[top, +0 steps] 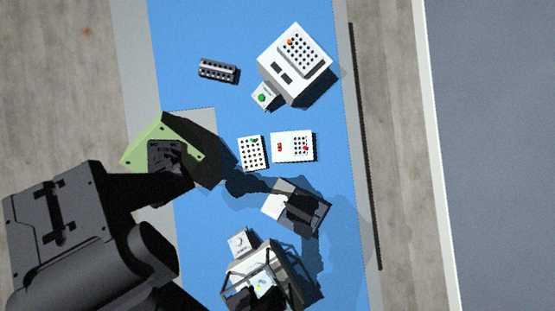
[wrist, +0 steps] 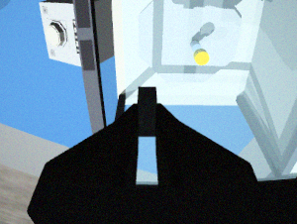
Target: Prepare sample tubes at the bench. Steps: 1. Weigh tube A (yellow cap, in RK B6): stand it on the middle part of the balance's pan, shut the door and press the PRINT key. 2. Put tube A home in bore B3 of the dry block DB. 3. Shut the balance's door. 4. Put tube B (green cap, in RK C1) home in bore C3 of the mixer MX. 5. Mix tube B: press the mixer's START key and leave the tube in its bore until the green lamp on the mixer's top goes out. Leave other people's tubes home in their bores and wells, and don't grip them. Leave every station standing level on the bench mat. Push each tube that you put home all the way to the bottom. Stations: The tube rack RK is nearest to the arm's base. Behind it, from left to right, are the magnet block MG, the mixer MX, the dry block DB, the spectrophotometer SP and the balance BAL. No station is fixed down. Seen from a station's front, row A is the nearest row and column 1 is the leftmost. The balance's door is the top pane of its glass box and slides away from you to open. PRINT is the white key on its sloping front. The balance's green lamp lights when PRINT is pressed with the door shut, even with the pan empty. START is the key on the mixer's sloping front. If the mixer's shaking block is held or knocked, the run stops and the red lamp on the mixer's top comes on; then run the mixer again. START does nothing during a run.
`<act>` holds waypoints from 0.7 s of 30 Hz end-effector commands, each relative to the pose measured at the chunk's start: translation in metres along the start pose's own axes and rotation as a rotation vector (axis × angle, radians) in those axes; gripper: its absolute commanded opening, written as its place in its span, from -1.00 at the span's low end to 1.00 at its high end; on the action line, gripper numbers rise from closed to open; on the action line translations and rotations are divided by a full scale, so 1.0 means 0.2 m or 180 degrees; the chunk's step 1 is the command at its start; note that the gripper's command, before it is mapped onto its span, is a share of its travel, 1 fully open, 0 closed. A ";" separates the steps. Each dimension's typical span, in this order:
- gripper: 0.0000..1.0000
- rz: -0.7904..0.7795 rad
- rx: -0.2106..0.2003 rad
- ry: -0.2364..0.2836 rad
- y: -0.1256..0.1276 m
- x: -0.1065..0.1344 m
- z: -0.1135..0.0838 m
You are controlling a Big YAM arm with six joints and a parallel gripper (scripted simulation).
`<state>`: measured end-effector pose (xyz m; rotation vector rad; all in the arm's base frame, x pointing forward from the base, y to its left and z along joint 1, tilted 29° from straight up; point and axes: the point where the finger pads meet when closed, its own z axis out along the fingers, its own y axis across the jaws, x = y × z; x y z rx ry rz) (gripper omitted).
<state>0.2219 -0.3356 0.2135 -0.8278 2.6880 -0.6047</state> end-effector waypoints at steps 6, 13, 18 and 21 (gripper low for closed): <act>-0.88 -0.0001 0.0079 -0.0009 -0.14 -0.03 -0.05; -0.88 -0.0001 0.0082 -0.0009 -0.18 -0.03 -0.05; -0.88 -0.0001 0.0082 -0.0009 -0.20 -0.03 -0.04; -0.88 0.0000 0.0090 -0.0007 -0.21 -0.03 -0.05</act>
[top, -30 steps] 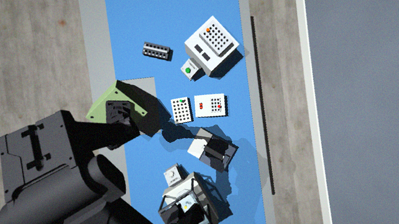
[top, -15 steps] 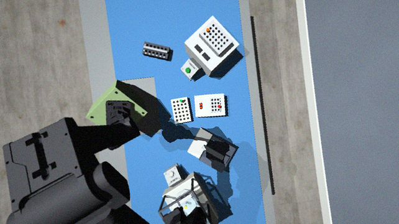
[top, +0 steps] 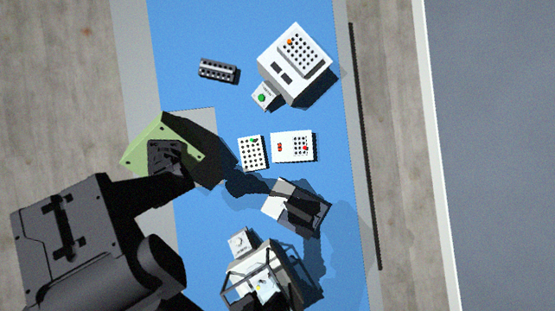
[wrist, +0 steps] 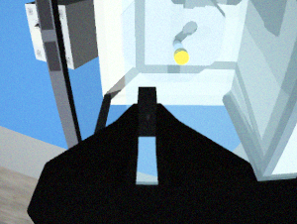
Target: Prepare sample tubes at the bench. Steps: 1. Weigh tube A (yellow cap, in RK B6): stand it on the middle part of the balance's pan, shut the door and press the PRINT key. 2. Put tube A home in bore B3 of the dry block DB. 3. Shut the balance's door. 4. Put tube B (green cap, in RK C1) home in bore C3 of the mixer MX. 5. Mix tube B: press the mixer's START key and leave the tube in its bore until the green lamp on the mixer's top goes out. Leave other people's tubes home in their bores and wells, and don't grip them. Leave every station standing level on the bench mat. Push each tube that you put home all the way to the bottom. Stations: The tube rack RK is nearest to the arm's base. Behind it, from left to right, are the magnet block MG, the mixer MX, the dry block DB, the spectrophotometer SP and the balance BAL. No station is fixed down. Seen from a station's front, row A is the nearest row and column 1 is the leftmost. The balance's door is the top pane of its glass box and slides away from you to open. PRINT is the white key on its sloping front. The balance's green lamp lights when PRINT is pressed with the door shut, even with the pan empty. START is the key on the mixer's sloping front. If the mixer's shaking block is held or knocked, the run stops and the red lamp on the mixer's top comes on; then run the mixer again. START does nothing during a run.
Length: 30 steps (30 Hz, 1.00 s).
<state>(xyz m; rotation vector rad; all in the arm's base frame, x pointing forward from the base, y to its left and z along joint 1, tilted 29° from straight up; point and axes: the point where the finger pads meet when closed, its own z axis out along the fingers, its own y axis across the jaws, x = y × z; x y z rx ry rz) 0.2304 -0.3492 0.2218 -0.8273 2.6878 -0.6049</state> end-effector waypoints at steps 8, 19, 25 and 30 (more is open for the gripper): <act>-0.88 -0.0001 0.0081 -0.0008 -0.15 -0.03 -0.04; -0.88 0.0000 0.0076 -0.0007 -0.20 -0.03 -0.04; -0.88 -0.0001 0.0081 -0.0008 -0.23 -0.03 -0.04; -0.88 0.0000 0.0081 -0.0007 -0.25 -0.03 -0.04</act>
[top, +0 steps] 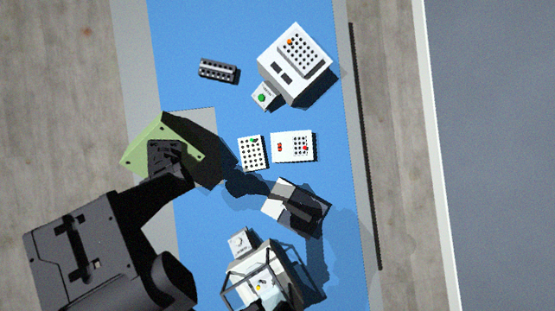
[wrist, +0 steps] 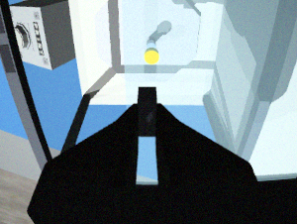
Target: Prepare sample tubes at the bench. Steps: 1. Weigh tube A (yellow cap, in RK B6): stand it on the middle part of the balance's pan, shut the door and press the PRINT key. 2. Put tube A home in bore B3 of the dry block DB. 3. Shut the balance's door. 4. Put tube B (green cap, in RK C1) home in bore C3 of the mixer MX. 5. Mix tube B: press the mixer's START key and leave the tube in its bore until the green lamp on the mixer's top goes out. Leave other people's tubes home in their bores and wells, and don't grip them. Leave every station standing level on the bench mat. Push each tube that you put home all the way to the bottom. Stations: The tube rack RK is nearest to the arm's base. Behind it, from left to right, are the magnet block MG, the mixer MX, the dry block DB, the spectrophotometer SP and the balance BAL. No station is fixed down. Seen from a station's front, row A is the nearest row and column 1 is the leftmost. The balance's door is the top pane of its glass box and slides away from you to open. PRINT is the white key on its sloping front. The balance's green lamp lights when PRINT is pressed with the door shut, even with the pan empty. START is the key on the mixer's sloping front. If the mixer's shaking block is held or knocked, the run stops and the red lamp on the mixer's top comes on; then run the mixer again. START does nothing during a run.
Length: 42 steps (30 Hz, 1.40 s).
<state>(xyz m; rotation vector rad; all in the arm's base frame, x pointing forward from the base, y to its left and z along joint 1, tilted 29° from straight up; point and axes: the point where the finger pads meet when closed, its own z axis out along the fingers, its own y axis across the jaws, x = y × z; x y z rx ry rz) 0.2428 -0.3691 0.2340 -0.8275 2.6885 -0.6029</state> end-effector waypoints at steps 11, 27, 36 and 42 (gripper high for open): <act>-0.88 -0.0001 0.0085 -0.0007 -0.17 -0.03 -0.04; -0.88 0.0000 0.0084 -0.0006 -0.24 -0.03 -0.04; -0.88 0.0000 0.0085 -0.0006 -0.28 -0.03 -0.04; -0.88 0.0000 0.0086 -0.0006 -0.30 -0.03 -0.04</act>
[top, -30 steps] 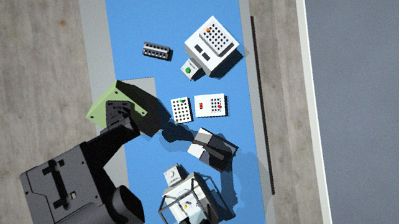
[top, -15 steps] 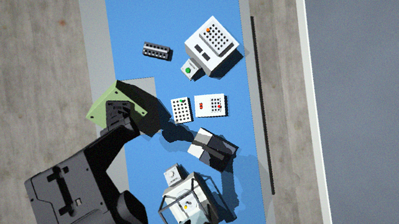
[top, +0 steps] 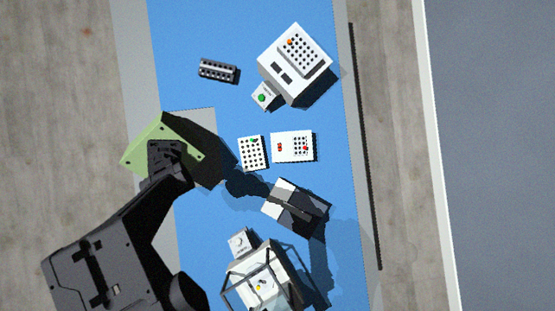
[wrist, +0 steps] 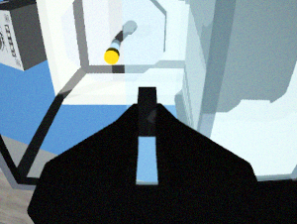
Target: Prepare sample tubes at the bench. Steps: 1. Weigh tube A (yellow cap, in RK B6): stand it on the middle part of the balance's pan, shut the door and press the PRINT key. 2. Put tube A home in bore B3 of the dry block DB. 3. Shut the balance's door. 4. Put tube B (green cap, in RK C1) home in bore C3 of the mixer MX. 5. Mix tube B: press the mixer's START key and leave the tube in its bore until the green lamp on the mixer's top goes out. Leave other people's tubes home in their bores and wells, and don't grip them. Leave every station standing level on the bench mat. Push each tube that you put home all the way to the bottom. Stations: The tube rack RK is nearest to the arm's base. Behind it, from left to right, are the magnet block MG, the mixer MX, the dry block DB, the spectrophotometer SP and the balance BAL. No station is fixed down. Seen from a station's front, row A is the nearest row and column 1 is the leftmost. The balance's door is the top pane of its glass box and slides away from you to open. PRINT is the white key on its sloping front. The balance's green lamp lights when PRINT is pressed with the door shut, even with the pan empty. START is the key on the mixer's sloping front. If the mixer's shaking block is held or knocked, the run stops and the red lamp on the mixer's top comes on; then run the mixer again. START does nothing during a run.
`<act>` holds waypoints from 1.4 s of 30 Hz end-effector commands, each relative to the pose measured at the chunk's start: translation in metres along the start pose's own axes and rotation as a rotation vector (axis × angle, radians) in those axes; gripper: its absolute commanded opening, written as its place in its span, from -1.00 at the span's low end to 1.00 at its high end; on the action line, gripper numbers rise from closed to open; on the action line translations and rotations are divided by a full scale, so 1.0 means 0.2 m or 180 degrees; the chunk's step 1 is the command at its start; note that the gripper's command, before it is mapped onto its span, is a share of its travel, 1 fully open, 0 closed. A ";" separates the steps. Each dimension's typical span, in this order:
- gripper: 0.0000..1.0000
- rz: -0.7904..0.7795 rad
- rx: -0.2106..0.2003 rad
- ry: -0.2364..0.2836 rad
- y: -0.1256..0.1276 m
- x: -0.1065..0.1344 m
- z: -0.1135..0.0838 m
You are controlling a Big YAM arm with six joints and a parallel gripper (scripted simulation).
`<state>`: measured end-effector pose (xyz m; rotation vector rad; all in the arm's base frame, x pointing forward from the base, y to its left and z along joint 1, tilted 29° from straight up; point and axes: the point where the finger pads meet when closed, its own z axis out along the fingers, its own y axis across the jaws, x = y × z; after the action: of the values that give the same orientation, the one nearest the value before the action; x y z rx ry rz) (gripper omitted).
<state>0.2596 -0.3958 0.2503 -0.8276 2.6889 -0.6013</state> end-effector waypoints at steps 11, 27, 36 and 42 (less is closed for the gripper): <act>-0.88 0.0000 0.0088 -0.0005 -0.17 -0.03 -0.04; -0.88 0.0001 0.0088 -0.0005 -0.25 -0.03 -0.04; -0.88 -0.0003 0.0123 -0.0004 -0.26 -0.03 -0.05; -0.88 -0.0003 0.0123 -0.0004 -0.26 -0.03 -0.05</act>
<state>0.2721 -0.4158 0.2625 -0.8276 2.6895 -0.5993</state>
